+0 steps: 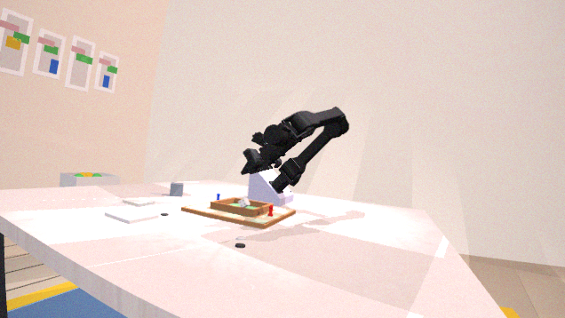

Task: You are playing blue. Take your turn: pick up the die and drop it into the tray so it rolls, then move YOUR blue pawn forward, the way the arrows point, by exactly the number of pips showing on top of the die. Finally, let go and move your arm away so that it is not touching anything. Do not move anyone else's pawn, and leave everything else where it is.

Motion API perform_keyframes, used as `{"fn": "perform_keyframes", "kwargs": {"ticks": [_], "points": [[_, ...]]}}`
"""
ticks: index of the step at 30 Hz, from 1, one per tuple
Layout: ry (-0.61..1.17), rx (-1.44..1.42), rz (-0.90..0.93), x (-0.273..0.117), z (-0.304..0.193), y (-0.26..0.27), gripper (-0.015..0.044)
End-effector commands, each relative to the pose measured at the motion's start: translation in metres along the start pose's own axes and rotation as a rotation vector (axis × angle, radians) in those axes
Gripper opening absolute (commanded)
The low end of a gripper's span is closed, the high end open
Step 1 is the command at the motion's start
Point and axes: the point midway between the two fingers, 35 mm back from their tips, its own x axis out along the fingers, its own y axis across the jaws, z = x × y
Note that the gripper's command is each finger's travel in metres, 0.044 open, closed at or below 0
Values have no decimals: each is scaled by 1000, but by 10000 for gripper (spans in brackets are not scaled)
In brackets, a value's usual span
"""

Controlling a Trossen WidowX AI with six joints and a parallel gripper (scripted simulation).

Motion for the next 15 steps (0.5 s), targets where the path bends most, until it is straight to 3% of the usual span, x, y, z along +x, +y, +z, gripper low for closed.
{"fn": "perform_keyframes", "kwargs": {"ticks": [1,4,8,12,15], "points": [[-10,9,23,-19,19,2,368],[-10,9,23,-19,19,2,440],[55,-5,-3,-12,17,1,440],[468,-41,-63,17,6,-3,440],[772,-14,-2,26,4,1,440]]}}
